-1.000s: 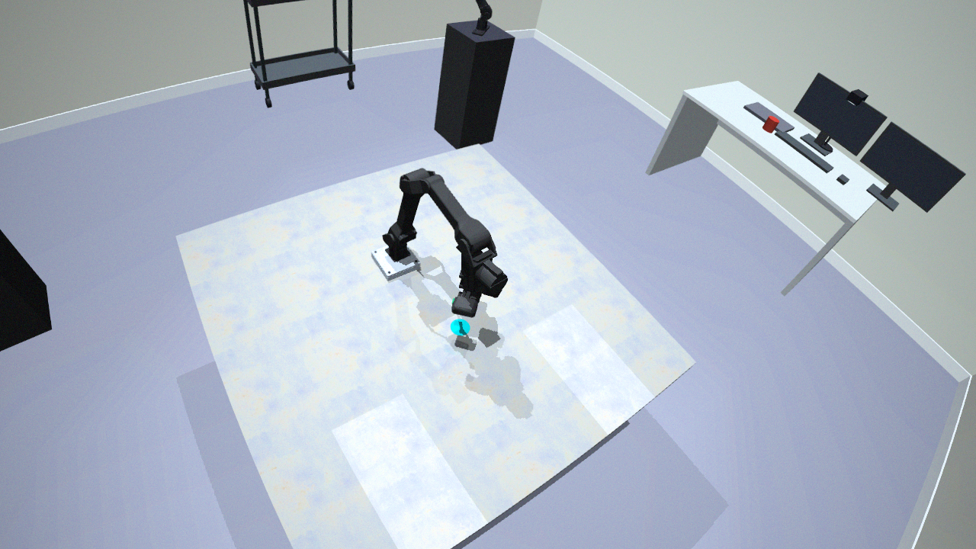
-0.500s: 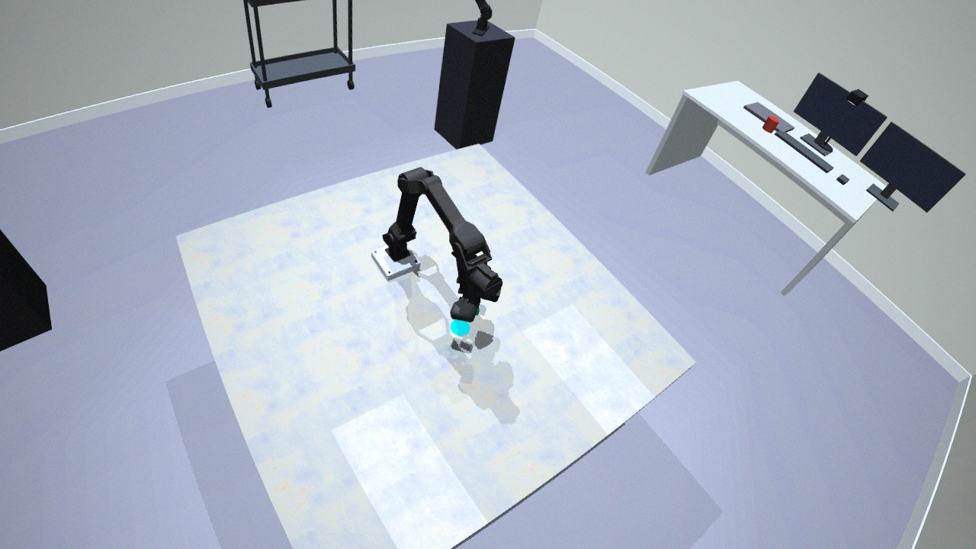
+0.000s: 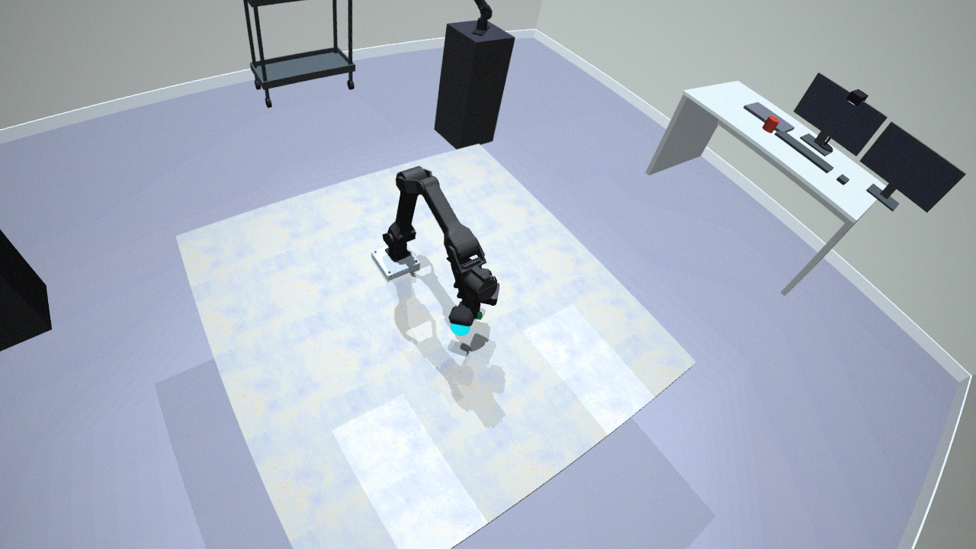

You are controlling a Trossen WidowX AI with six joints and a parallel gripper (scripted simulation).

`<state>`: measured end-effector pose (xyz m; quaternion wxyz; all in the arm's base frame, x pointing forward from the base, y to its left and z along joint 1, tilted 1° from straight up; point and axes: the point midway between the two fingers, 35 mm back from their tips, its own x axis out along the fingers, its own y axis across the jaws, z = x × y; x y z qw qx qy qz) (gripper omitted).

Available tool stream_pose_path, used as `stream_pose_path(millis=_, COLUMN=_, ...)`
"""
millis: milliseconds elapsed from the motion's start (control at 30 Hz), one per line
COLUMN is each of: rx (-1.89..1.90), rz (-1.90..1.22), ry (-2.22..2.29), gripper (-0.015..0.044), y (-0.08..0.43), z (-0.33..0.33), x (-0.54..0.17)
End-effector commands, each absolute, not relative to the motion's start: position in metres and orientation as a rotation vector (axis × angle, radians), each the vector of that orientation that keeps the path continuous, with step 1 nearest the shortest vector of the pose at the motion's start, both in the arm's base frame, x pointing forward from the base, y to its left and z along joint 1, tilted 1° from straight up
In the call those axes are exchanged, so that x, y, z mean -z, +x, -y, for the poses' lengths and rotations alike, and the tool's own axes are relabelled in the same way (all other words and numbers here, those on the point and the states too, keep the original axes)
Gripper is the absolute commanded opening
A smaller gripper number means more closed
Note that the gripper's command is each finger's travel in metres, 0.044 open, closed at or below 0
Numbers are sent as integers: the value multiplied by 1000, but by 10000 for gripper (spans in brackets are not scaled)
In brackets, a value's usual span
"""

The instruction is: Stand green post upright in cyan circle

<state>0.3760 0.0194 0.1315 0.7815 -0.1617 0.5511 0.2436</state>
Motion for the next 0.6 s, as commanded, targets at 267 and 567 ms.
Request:
stream_pose_path(millis=267, rx=-525, rz=-1115, ry=-288, gripper=22, y=382, z=-18, x=-126)
stream_pose_path(millis=567, rx=-524, rz=-1058, ry=-251, gripper=22, y=387, z=-16, x=-123)
